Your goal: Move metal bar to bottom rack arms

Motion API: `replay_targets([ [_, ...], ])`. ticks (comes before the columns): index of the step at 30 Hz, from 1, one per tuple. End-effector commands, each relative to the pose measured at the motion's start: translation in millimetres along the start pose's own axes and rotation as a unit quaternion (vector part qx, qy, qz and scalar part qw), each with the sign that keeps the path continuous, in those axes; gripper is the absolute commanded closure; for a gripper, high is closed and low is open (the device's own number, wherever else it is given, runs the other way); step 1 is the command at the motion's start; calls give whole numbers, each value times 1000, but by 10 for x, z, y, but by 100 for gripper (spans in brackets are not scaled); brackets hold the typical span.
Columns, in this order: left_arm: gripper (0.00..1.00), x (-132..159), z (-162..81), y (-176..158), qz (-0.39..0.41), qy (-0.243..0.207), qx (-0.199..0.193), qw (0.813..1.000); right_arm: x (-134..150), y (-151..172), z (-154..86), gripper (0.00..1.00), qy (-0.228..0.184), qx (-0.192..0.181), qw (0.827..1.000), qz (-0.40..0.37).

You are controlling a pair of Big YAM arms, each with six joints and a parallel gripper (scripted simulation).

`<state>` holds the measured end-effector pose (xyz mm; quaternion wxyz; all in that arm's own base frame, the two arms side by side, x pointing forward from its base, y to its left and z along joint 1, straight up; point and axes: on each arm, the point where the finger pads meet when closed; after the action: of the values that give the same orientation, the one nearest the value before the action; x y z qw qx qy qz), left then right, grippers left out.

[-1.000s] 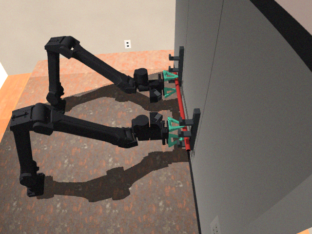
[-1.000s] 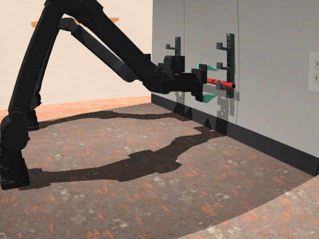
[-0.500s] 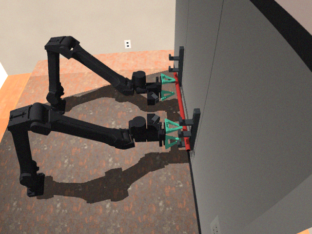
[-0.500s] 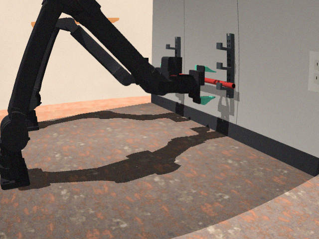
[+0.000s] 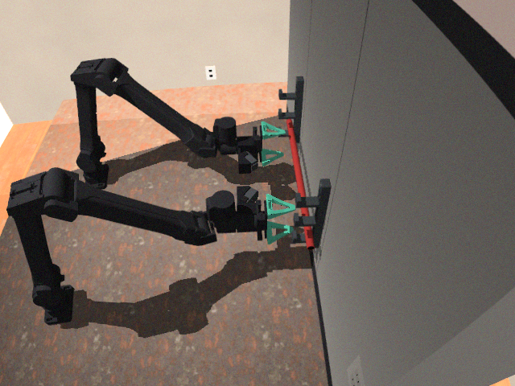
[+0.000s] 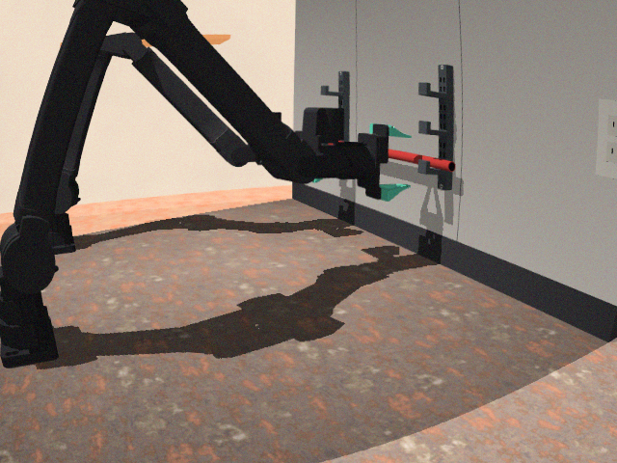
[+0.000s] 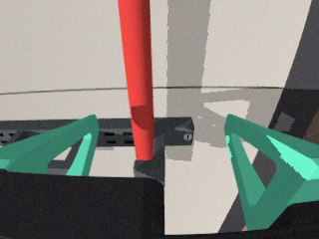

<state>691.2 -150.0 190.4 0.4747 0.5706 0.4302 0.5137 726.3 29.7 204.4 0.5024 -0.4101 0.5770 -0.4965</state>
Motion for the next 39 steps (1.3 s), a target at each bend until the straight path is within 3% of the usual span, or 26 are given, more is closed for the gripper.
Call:
replay_targets([
  [1,0,43,-77,321,-5,5,-31,999,-93,-206,-72,0,-8,23,1000,4],
  [39,0,-55,-476,424,-7,-2,-39,999,-110,-212,-470,0,-9,23,1000,4],
])
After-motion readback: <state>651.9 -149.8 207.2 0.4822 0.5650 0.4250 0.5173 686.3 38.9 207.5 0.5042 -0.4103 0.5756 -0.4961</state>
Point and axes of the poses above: on each arm, the point where the finger pads meet when closed, its own z axis out along the fingers, its own y axis across the jaws, x = y × z, and after that the axes turned 10 degrees about z, right-handed
